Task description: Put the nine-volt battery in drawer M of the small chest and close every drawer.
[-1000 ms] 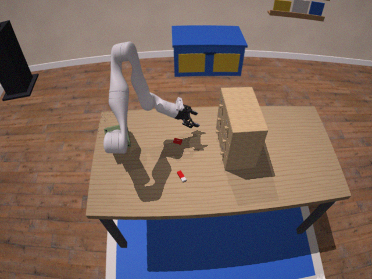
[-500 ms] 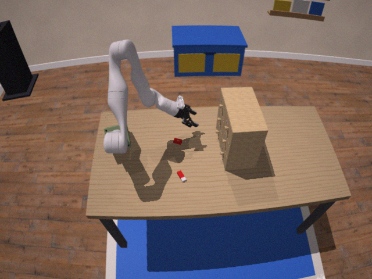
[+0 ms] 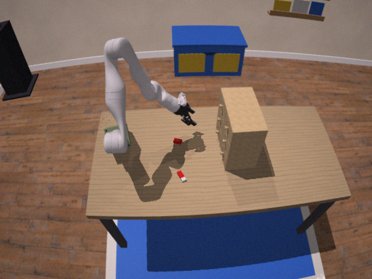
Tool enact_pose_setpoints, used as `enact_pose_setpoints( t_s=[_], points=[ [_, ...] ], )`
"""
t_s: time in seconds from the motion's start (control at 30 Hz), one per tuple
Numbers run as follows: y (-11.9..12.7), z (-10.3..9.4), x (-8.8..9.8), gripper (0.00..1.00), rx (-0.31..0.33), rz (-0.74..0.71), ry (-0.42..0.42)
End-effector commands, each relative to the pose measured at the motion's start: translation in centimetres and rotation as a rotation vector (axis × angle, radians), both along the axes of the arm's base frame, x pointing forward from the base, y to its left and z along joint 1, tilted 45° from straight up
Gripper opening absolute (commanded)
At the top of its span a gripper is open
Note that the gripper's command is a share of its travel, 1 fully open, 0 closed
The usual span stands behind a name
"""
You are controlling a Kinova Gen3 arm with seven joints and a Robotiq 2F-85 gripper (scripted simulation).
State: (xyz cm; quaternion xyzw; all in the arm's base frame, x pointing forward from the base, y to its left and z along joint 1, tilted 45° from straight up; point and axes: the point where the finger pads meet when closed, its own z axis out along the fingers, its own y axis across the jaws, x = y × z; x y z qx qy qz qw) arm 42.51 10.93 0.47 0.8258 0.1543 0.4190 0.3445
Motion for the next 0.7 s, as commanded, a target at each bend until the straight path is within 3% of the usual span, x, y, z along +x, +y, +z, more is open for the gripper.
enact_pose_setpoints(
  t_s=[0.0,0.67],
  points=[
    [1.1,0.4,-0.2,1.00,0.013,-0.011,0.014],
    [2.4,1.7,-2.2,1.00,0.020,-0.166,0.174]
  ],
)
